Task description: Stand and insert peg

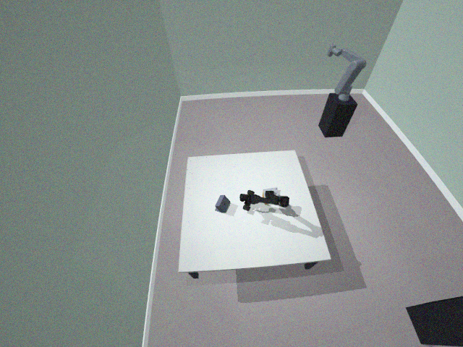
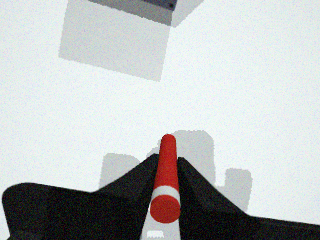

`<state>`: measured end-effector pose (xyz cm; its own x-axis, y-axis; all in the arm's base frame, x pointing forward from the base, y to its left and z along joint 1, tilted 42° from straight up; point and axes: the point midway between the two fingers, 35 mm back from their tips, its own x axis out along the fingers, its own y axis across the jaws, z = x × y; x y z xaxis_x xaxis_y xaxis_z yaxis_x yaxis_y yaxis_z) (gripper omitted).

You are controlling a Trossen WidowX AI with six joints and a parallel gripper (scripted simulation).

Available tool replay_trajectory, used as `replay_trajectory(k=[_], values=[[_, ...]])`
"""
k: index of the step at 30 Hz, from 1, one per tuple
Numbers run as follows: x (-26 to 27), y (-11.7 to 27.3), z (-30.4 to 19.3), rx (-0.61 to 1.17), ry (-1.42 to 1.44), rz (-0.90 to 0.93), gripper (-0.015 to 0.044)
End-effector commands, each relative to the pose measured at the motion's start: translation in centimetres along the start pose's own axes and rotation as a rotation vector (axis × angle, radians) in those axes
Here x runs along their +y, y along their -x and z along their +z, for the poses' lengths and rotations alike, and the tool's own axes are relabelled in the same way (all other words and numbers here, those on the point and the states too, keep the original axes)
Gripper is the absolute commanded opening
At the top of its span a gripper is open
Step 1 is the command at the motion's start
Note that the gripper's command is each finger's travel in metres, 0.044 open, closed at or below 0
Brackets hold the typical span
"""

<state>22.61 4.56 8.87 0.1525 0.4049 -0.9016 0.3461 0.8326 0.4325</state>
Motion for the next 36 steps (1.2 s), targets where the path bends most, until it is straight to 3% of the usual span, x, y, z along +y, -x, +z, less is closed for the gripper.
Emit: replay_trajectory(k=[1,36], values=[[-0.2,-0.4,0.1,-0.025,-0.009,-0.016,0.0],[1.7,-0.7,4.2,-0.358,-0.06,-0.031,0.0]])
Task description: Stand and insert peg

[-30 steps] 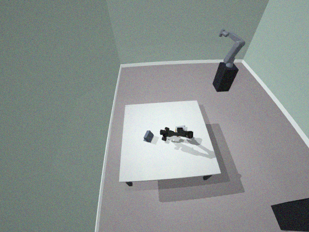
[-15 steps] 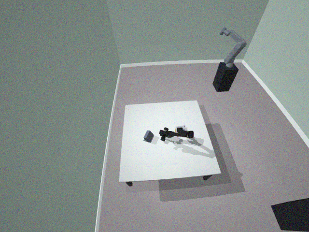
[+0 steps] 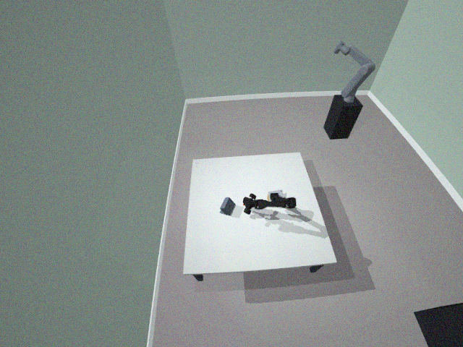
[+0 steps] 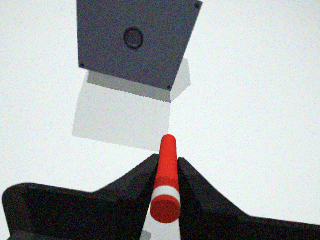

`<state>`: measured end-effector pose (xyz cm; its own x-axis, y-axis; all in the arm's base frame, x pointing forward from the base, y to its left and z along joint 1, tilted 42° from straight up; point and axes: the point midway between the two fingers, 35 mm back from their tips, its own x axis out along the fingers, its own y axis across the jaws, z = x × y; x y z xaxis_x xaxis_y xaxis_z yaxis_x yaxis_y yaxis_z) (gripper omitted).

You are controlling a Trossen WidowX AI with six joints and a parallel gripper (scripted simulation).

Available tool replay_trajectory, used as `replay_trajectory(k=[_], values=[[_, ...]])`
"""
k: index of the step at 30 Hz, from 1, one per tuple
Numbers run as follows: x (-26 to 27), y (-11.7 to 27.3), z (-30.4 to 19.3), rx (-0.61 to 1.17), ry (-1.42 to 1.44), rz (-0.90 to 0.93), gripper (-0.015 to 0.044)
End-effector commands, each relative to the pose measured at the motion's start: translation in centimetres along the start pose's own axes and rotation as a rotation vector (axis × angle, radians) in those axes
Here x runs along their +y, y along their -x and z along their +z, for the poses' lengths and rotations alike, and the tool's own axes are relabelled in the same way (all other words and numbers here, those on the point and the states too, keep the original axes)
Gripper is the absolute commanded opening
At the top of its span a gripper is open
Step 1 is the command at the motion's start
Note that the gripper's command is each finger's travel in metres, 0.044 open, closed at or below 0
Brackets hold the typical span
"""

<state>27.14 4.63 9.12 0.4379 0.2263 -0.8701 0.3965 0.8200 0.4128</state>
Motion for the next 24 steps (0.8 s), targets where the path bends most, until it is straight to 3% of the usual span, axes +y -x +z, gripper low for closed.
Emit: replay_trajectory(k=[1,24], values=[[0.0,-0.2,0.1,-0.029,-0.015,-0.002,0.0],[2.3,0.2,2.3,-0.249,-0.099,0.072,0.0]])
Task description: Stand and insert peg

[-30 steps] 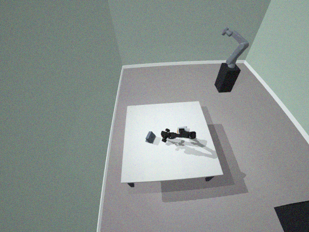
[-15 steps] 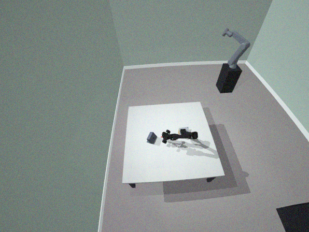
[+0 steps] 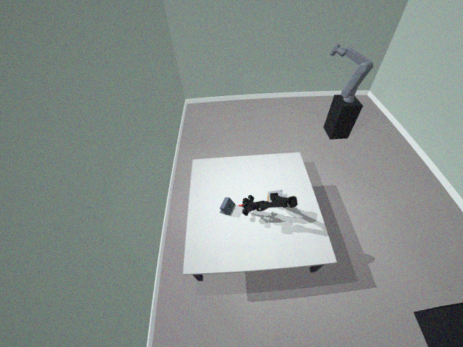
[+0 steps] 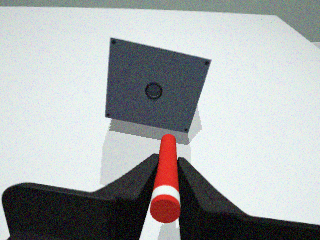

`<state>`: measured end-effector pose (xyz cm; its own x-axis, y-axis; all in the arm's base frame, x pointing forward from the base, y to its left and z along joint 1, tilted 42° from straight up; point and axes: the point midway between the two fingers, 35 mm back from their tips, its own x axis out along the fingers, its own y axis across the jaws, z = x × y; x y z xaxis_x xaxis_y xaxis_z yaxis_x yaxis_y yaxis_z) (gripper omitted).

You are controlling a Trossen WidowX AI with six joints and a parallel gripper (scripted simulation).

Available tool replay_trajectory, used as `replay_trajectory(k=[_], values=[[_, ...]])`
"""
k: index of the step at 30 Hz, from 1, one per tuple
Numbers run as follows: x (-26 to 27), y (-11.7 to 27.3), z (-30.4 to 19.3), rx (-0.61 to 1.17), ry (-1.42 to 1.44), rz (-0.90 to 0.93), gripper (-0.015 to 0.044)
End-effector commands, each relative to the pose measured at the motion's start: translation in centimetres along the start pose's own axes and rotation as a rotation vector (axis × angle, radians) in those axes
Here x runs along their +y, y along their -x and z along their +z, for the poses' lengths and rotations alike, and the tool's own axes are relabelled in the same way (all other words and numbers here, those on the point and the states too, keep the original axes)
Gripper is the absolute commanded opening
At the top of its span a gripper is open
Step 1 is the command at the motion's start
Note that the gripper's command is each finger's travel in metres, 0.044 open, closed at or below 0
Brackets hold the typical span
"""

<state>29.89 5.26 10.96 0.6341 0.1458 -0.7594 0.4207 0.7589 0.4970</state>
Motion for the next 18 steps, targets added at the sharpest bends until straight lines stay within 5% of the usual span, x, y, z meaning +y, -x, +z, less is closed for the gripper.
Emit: replay_trajectory(k=[1,18], values=[[0.0,-0.1,-0.1,-0.02,-0.016,0.003,0.0],[0.7,-1.6,0.8,-0.056,-0.035,0.022,0.0]])
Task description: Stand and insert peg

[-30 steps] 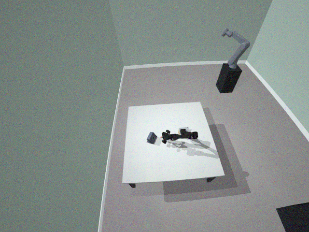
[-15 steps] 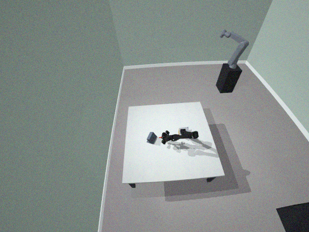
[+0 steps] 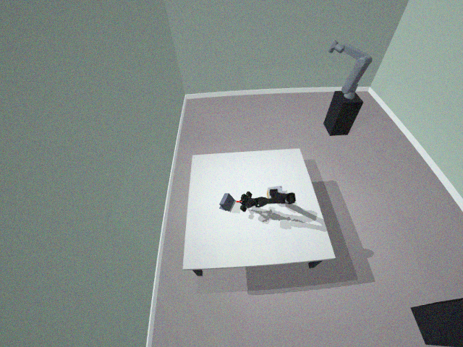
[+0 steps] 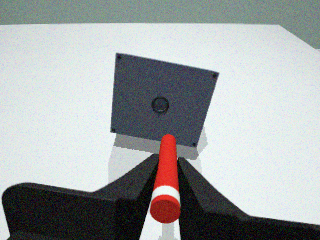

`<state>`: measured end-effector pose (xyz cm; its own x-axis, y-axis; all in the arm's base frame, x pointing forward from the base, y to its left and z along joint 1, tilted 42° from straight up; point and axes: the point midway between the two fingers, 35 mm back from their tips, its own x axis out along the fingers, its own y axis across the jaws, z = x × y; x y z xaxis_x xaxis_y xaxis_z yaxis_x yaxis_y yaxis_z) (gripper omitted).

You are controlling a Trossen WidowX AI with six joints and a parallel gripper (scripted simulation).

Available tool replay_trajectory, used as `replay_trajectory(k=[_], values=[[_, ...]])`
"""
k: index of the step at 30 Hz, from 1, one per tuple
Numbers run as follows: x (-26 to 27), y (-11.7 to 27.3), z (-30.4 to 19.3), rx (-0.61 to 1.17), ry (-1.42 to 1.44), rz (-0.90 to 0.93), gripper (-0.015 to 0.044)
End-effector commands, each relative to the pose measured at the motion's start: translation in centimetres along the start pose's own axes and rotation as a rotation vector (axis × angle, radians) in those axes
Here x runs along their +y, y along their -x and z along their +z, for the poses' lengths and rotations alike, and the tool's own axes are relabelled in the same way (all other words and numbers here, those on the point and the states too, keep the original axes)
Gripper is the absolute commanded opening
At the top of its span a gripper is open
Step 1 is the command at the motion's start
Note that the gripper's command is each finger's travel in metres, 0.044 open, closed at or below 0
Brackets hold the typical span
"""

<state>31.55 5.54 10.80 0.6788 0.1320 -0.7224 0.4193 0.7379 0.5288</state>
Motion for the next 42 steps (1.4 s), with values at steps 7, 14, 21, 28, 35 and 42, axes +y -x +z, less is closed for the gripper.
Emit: replay_trajectory(k=[7,14,21,28,35,42], values=[[0.1,-1.1,0.2,-0.019,-0.018,0.003,0.0],[0.4,-1.9,0.5,-0.035,-0.027,0.013,0.0],[0.7,-2.6,0.7,-0.051,-0.036,0.022,0.0],[0.9,-3.3,0.9,-0.067,-0.046,0.032,0.0],[1.0,-3.7,1.0,-0.077,-0.046,0.037,0.0],[1.0,-4.3,1.0,-0.09,-0.04,0.045,0.0]])
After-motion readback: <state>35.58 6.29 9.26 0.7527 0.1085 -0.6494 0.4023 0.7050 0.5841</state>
